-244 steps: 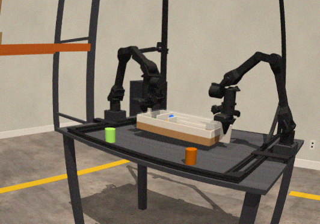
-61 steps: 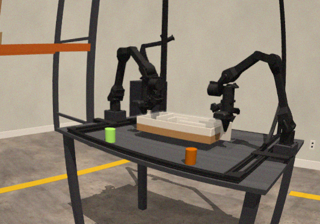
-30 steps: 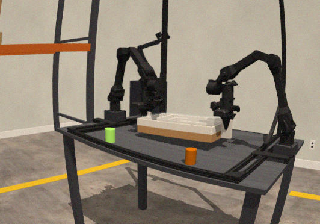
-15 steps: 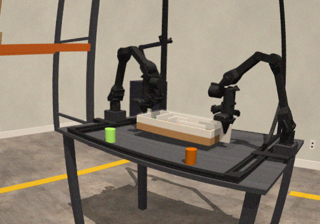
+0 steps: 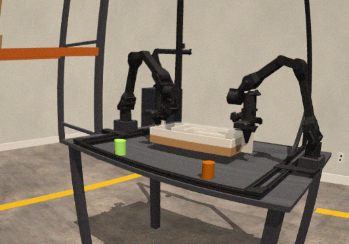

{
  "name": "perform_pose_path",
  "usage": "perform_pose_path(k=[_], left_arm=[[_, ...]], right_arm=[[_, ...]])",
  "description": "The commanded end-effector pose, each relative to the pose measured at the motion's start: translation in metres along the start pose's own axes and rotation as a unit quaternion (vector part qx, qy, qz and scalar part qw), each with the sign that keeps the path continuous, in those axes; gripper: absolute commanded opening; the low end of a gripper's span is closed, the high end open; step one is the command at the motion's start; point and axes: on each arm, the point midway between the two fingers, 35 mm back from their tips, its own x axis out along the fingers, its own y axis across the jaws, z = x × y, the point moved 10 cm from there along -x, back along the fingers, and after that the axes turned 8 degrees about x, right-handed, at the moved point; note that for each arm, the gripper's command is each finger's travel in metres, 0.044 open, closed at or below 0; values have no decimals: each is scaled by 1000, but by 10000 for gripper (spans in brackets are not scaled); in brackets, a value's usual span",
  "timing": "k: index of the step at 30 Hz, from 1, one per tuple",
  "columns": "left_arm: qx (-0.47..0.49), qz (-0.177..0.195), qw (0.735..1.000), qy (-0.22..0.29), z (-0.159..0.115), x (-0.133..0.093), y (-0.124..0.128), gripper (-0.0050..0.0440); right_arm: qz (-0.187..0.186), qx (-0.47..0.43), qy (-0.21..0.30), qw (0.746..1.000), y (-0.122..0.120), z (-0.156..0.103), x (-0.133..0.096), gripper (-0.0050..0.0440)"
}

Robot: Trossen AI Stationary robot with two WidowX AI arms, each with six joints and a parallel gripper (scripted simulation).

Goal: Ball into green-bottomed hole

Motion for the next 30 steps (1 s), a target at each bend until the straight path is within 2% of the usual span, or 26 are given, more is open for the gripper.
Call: perform_pose_path(k=[1, 7, 13, 21, 30], left_arm=[[0, 7, 1000, 9, 6, -9, -1, 20], [0, 4, 1000, 11, 6, -10, 0, 20], [0, -15, 1000, 13, 7, -12, 5, 20], [0, 14, 1000, 1, 4, -5, -3, 20], [0, 4, 1000, -25, -3, 7, -1, 20]], right_arm=[[-7, 1, -13, 1000, 1, -7, 5, 20], [-4, 1, -14, 1000, 1, -7, 6, 20], [16, 0, -16, 1000, -5, -8, 8, 20], [-13, 0, -4, 1000, 3, -5, 1, 20], [-4, 0, 21, 1000, 0, 3, -11, 20]])
